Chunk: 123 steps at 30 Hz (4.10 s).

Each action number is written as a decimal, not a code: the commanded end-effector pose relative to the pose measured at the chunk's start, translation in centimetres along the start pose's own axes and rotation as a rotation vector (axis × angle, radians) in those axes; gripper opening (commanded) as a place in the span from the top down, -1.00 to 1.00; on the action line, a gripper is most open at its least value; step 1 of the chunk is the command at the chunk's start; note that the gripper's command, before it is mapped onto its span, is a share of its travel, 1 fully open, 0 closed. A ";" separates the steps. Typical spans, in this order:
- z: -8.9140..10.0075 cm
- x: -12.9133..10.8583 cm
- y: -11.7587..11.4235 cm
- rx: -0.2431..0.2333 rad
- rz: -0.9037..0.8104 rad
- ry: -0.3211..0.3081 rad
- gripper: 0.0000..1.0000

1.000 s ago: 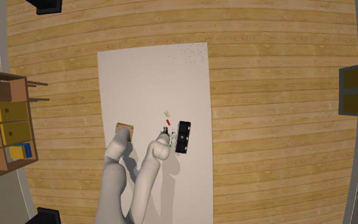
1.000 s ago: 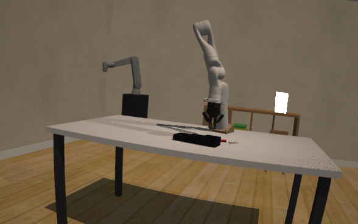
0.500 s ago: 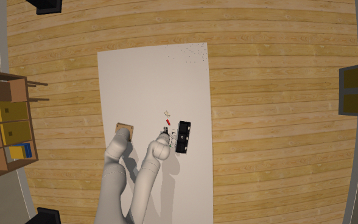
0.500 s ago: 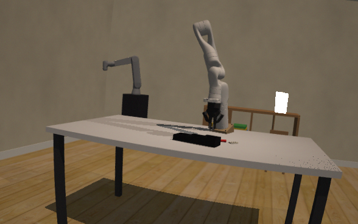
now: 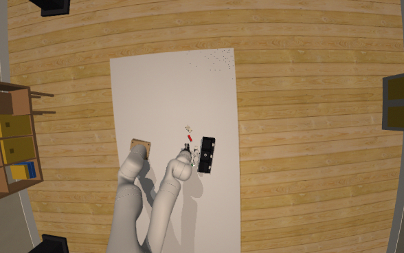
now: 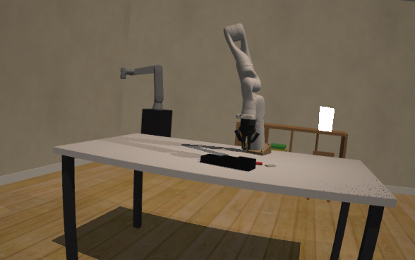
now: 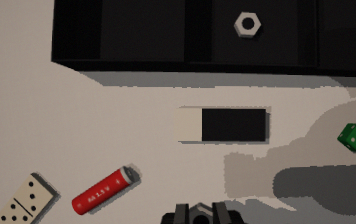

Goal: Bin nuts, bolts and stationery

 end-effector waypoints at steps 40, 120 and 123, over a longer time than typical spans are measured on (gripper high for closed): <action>0.5 -0.3 -0.1 -0.001 0.003 0.006 0.78; 0.3 -11.9 4.3 -0.006 -1.642 0.002 0.78; -0.3 -11.9 4.3 -0.006 -1.642 0.002 0.78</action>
Point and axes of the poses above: the point where the finger pads meet when closed, its own z axis back along the fingers, its own y axis across the jaws, x = y × z, the point moved 8 cm from there along z, back along the fingers, and after that the axes turned 2 degrees about z, right-handed, at the moved point
